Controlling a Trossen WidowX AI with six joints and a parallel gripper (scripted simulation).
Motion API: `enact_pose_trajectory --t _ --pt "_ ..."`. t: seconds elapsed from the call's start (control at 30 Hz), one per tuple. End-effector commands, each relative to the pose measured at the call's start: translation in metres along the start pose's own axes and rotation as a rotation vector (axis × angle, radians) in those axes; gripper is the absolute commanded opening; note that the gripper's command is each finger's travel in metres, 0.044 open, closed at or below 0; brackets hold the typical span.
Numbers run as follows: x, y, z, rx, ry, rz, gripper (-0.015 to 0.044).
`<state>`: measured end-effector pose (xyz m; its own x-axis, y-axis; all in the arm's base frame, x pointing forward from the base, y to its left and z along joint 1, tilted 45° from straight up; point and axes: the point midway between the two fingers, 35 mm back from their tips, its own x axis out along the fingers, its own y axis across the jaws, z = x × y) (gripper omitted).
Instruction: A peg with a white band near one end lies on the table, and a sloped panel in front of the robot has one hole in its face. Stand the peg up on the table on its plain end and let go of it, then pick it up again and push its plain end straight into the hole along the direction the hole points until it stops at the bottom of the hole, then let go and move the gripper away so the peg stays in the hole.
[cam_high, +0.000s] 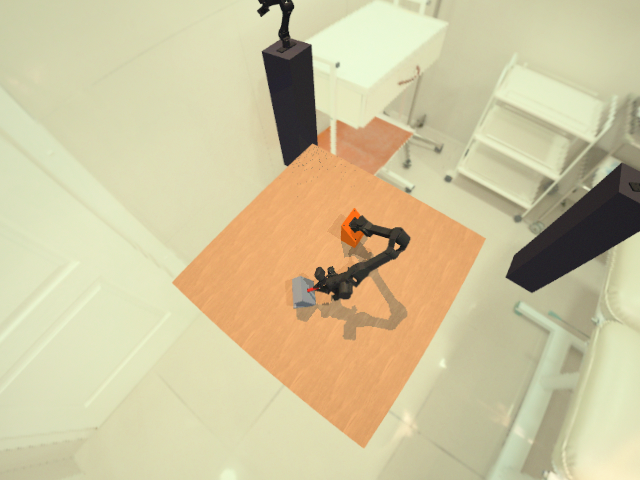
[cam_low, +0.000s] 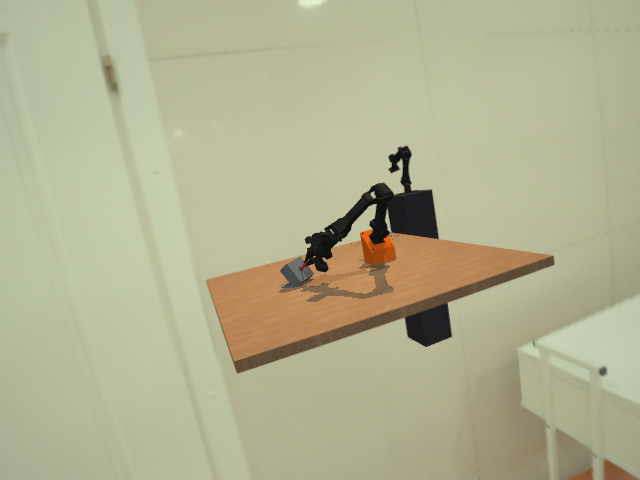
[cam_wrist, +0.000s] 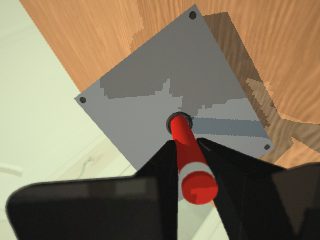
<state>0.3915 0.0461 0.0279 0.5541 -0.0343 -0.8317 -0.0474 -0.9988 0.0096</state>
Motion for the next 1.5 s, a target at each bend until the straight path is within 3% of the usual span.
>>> enact_pose_trajectory --t 0.0,1.37,1.47 --pt "0.003 0.0 0.0 -0.002 -0.001 -0.004 0.0" --pt "0.02 0.0 0.0 0.0 -0.002 0.0 0.0" --pt "0.02 0.0 0.0 0.0 -0.002 0.0 0.0079"
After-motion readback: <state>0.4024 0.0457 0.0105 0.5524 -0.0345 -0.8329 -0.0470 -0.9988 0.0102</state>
